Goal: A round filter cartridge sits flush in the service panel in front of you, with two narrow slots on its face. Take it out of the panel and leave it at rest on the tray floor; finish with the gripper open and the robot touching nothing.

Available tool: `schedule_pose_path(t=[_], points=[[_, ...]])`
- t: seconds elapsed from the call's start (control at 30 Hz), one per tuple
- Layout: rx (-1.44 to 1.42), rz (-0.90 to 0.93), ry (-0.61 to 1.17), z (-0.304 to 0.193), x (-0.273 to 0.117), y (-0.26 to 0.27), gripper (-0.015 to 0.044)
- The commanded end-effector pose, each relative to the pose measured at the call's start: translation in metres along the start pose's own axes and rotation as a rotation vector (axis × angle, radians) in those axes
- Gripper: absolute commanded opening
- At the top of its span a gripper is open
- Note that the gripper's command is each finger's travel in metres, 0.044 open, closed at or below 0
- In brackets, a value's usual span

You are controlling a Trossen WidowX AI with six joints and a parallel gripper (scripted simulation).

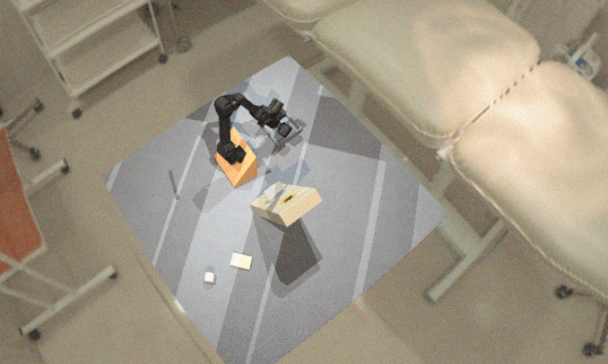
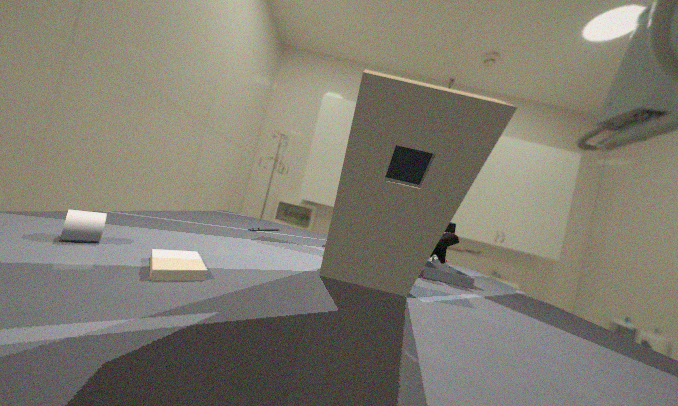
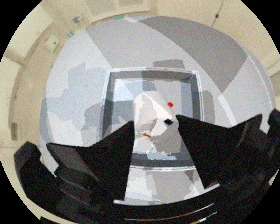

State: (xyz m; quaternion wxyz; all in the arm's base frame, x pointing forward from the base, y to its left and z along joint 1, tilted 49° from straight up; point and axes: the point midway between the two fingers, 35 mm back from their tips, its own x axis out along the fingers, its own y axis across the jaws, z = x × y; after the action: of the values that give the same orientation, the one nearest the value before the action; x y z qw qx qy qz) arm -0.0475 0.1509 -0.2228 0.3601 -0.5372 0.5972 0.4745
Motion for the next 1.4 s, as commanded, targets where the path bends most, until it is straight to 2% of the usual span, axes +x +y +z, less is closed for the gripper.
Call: schedule_pose_path(t=[0.0, 0.33, 0.47, 0.6, 0.67, 1.37], points=[[-0.002, 0.000, -0.005, 0.002, -0.001, 0.000, 0.0184], [-0.002, 0.000, -0.005, 0.002, -0.001, 0.000, 0.0440], [-0.001, 0.000, -0.005, 0.007, -0.007, 0.000, 0.0440], [0.000, -0.001, -0.004, 0.032, -0.053, 0.000, 0.0440], [0.000, -0.001, -0.003, 0.036, -0.062, 0.000, 0.0440], [0.004, 0.004, -0.017, 0.035, -0.053, 0.001, 0.0440]])
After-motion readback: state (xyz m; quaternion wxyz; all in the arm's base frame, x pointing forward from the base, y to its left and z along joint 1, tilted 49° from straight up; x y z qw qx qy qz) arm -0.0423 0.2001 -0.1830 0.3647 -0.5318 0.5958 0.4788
